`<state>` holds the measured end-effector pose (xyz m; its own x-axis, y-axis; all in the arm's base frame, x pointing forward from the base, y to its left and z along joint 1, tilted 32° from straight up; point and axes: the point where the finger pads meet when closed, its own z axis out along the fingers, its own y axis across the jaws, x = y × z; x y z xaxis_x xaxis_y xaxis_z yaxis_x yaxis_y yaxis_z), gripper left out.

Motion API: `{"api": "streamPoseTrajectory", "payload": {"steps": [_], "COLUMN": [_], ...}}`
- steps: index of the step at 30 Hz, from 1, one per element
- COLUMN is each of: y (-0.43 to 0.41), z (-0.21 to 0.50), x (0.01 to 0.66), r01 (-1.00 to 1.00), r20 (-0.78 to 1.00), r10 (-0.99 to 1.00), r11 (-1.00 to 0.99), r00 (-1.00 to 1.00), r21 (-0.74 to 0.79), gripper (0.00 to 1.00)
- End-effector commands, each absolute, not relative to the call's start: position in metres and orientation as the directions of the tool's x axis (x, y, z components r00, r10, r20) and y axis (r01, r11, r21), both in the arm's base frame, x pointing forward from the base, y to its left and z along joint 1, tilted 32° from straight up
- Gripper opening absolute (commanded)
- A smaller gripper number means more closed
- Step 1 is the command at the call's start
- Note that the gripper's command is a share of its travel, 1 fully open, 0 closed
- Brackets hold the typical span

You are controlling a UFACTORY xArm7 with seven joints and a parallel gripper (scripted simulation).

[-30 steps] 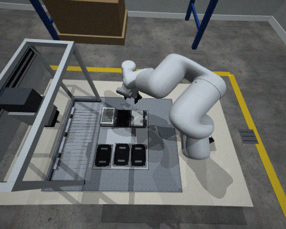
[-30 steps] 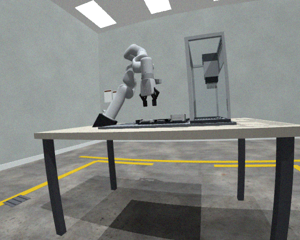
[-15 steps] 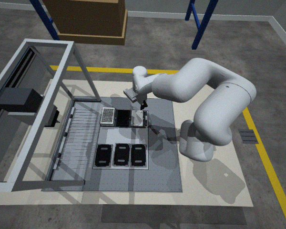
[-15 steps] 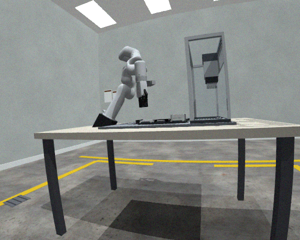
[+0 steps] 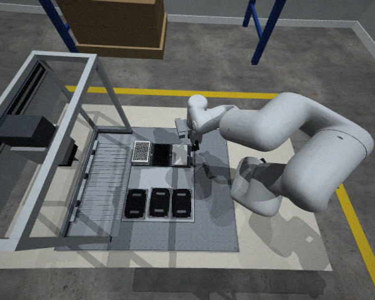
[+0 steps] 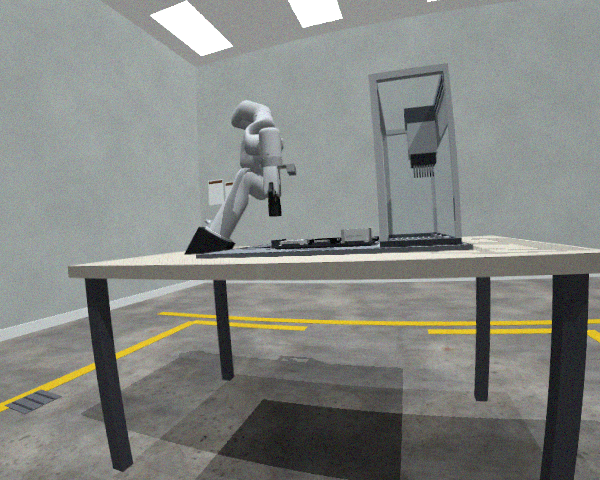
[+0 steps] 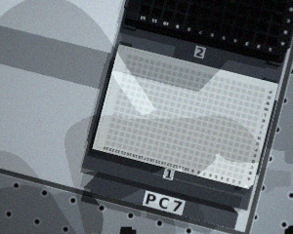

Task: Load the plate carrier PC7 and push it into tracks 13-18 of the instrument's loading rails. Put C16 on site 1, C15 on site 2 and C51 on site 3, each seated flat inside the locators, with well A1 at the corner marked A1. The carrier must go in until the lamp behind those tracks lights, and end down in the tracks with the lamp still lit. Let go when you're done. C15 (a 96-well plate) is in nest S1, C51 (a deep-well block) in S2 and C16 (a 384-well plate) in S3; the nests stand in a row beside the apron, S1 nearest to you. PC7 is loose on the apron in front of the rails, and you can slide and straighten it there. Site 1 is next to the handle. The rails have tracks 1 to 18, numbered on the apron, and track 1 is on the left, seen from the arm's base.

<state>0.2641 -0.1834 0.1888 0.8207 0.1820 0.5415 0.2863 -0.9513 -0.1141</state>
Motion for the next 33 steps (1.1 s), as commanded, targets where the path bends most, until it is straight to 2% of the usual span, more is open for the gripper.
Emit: {"api": "streamPoseTrajectory", "payload": {"steps": [1, 33], "y": [-0.165, -0.163], "z": [0.185, 0.173], "x": [0.237, 0.243], "r01": [0.086, 0.054], "r20": [0.5, 0.493], "r10": [-0.02, -0.057], "r11": [-0.978, -0.977], "r00": [0.866, 0.868], "r21": [-0.189, -0.207], "gripper": [0.82, 0.82]}}
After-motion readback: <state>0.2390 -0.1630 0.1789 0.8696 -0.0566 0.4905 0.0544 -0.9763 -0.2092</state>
